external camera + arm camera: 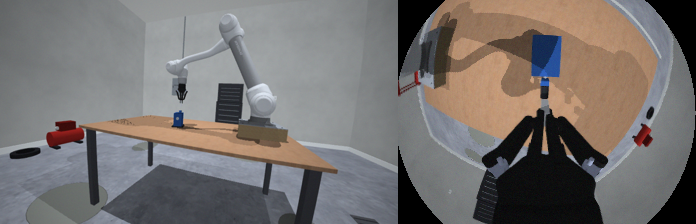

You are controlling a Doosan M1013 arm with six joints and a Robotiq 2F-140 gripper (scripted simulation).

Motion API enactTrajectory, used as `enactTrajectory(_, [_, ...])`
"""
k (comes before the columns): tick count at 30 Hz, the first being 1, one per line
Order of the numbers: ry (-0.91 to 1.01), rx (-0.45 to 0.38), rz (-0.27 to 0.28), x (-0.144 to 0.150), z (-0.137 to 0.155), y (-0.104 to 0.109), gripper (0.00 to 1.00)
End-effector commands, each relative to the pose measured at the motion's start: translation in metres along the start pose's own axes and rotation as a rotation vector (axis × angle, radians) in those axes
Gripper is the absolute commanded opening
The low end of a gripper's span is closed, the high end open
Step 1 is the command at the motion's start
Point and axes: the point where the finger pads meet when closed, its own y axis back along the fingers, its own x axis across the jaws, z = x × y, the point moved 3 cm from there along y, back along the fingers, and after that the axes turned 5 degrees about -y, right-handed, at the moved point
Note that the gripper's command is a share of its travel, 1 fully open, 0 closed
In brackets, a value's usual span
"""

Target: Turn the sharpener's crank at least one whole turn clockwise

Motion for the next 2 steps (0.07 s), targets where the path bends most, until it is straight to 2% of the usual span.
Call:
enactTrajectory(1, [0.0,0.0,0.0,0.0,0.0,0.0002,0.0])
enactTrajectory(2, [0.0,0.0,0.0,0.0,0.0,0.0002,0.0])
